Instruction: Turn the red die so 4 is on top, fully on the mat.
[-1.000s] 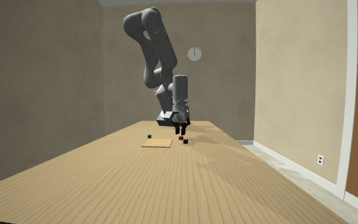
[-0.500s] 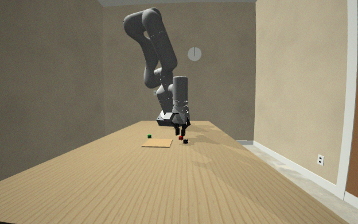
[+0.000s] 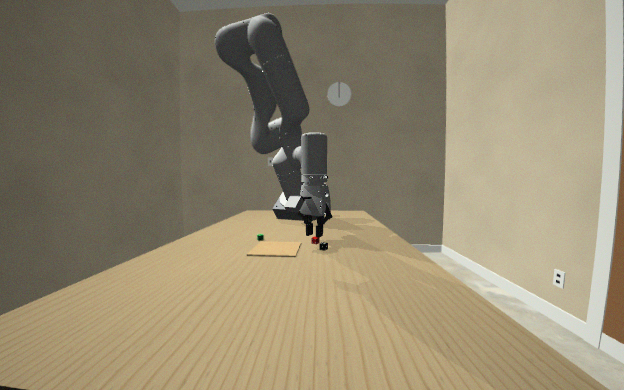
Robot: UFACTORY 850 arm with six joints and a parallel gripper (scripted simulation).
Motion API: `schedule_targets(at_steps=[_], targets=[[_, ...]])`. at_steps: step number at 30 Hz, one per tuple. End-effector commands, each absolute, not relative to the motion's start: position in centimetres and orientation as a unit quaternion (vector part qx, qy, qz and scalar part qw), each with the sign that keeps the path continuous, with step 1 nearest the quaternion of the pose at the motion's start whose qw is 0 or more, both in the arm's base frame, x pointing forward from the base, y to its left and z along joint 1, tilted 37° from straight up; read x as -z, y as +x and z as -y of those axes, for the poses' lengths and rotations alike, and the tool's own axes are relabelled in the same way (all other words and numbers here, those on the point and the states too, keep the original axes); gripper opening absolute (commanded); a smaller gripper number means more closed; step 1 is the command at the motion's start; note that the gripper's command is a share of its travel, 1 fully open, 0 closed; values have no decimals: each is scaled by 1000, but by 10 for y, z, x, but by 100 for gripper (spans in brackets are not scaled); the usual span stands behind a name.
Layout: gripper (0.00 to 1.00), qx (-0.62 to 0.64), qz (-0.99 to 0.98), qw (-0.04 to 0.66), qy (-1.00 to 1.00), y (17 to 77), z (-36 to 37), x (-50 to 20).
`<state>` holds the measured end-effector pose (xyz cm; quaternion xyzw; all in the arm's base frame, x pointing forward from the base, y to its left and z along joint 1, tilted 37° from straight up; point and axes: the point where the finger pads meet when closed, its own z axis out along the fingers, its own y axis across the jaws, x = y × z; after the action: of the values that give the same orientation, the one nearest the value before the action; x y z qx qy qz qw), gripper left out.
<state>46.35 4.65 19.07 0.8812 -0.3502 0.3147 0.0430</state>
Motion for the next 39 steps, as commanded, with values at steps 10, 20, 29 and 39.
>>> schedule_targets(at_steps=[10, 20, 29, 39], targets=[[36, -315, 350, 43, 881, 464, -47, -191], [36, -315, 350, 43, 881, 464, -47, -191], [36, -315, 350, 43, 881, 467, -45, -186], [36, -315, 350, 43, 881, 474, -41, -175]])
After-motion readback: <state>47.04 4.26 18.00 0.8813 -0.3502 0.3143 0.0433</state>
